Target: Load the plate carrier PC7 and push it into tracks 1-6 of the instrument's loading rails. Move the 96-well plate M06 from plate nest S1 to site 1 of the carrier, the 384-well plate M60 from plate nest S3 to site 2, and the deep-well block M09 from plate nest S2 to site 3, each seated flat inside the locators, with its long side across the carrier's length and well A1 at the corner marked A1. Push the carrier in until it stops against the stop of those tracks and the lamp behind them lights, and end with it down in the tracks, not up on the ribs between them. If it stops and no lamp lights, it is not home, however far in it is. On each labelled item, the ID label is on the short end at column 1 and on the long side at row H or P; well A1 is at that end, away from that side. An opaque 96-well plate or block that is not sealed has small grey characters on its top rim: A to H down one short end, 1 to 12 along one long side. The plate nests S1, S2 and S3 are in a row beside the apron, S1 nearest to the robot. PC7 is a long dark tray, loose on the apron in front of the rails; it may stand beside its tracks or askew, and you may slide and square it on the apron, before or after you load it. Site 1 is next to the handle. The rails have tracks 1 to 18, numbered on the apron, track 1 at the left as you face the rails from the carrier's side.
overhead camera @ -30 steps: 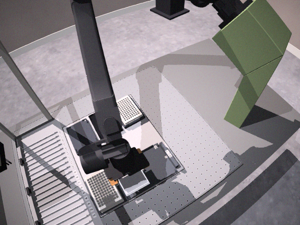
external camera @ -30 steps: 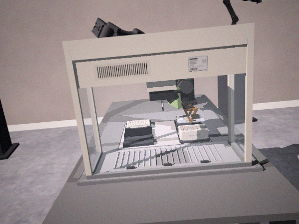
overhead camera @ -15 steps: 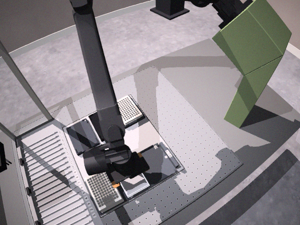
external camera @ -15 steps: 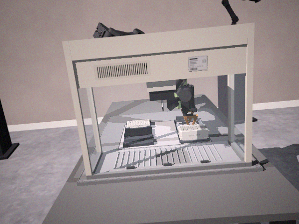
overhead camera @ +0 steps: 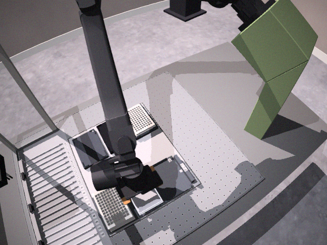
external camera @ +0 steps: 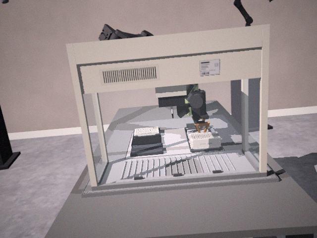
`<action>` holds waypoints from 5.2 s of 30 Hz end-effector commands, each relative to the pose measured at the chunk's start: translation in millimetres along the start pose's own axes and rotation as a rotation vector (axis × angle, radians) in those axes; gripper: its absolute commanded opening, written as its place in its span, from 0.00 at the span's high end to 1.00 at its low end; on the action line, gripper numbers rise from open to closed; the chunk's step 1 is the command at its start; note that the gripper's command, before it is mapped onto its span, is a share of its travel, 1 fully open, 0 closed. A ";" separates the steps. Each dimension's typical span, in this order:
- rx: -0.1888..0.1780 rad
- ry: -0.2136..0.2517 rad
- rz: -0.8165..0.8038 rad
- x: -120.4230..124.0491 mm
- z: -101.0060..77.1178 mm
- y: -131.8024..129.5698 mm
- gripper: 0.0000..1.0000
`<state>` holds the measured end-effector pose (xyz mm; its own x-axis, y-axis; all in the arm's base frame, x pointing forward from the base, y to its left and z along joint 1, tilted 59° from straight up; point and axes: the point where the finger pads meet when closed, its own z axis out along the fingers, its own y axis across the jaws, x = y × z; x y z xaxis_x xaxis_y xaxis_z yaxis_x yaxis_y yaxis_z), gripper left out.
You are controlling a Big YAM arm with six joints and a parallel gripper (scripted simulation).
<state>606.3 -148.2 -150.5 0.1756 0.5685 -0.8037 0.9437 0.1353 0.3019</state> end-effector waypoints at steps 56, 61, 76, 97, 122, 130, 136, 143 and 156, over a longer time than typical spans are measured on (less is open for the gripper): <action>-0.013 -0.002 -0.007 0.9 10.3 3.3 1.00; -0.010 -0.001 -0.011 2.9 12.5 1.6 1.00; -0.021 0.001 -0.007 2.4 3.0 6.9 0.04; -0.039 0.006 -0.008 4.7 -24.5 13.3 0.04; -0.040 0.007 -0.007 4.1 -90.7 10.9 0.04; -0.016 -0.004 -0.017 -42.0 -69.8 -7.8 0.00; -0.016 -0.005 -0.017 -66.1 -69.8 -19.8 0.00; -0.016 -0.007 -0.018 -108.1 -69.8 -40.7 0.00; -0.015 -0.009 -0.021 -173.8 -70.2 -74.3 0.00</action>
<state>496.1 -190.3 -15.1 0.1675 0.5707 -0.8039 0.9428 0.1456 0.2999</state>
